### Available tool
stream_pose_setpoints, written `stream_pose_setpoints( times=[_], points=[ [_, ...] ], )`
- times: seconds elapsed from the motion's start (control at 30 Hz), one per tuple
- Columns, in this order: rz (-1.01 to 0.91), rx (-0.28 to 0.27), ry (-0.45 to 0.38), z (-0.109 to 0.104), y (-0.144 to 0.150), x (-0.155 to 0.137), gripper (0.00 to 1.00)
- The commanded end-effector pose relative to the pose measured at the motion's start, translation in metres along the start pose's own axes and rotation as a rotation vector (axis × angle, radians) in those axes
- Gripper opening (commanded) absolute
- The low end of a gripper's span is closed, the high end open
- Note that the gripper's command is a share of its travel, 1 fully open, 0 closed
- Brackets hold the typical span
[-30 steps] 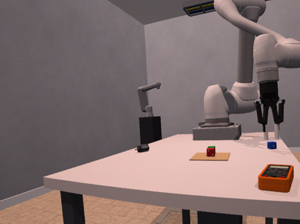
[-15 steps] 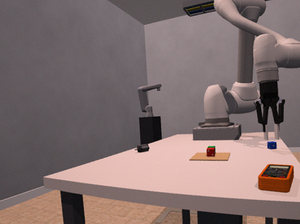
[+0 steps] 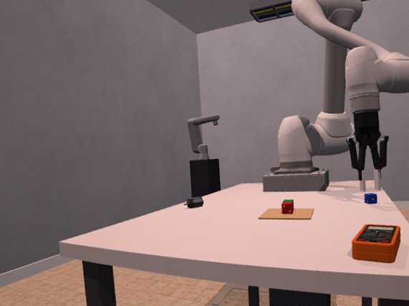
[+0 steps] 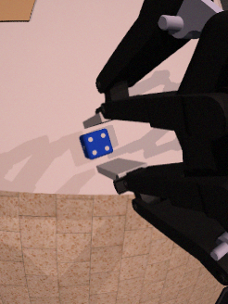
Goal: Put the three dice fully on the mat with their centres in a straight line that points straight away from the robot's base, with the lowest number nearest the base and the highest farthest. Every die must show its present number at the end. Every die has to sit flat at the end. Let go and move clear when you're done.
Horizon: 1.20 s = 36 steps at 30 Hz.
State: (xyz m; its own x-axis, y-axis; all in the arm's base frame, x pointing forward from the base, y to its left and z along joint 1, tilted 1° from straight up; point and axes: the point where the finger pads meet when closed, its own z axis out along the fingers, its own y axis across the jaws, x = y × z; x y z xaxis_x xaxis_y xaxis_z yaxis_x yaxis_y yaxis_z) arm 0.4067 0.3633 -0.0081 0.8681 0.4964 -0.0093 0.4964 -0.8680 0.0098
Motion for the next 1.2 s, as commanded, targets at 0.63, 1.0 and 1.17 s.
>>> stream_pose_setpoints(
  times=[0.63,1.0,1.17],
  points=[
    [-0.003,-0.001,-0.002,0.033,-0.002,-0.003,0.35],
    [-0.003,-0.001,0.0,0.04,-0.002,-0.002,0.35],
    [-0.003,-0.001,0.0,0.04,-0.002,-0.002,0.35]
  ],
)
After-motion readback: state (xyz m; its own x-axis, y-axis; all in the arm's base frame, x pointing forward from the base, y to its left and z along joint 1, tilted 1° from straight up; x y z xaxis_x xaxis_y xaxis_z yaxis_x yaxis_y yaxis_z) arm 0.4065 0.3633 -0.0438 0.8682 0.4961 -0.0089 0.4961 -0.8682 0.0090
